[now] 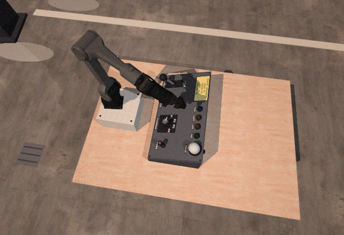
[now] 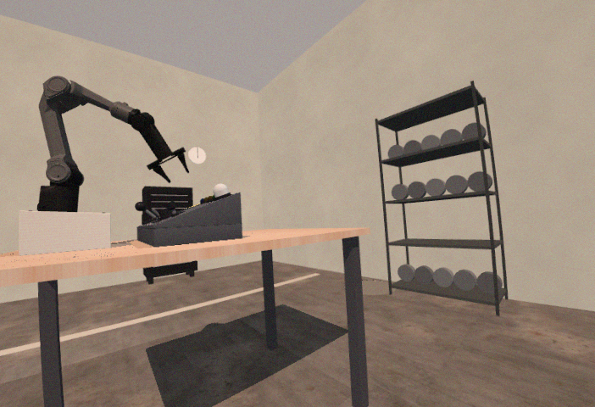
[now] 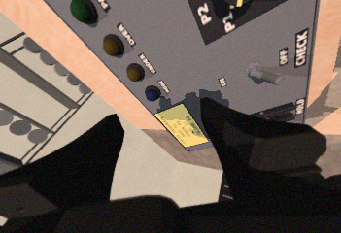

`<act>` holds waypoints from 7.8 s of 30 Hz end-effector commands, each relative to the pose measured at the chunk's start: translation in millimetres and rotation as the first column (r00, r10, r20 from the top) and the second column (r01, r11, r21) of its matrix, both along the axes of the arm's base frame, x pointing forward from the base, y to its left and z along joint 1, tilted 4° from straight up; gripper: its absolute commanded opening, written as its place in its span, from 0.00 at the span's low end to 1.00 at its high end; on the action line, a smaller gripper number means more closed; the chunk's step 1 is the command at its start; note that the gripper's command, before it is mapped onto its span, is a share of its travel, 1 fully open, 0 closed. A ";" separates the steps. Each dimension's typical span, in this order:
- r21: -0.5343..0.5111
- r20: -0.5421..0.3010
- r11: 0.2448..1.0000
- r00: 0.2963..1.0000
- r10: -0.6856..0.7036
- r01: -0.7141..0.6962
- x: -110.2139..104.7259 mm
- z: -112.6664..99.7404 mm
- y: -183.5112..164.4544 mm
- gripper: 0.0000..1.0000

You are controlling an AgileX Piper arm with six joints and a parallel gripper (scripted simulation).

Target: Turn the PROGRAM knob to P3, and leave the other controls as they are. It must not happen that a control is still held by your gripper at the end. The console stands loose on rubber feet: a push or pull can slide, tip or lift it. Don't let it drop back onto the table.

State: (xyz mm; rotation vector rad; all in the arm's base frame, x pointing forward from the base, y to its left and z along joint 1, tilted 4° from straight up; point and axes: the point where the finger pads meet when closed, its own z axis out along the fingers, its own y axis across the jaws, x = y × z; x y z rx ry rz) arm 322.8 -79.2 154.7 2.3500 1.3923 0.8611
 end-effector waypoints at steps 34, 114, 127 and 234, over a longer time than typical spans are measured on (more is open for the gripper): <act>-0.350 -0.092 0.867 0.934 0.346 -0.355 -24.1 -7.6 46.9 1.00; -0.566 -0.791 -0.500 0.260 0.554 -0.656 -95.0 -29.9 192.9 1.00; -0.566 -0.791 -0.500 0.260 0.554 -0.656 -95.0 -29.9 192.9 1.00; -0.562 -0.793 -0.500 0.257 0.553 -0.659 -126.7 -36.1 -42.6 1.00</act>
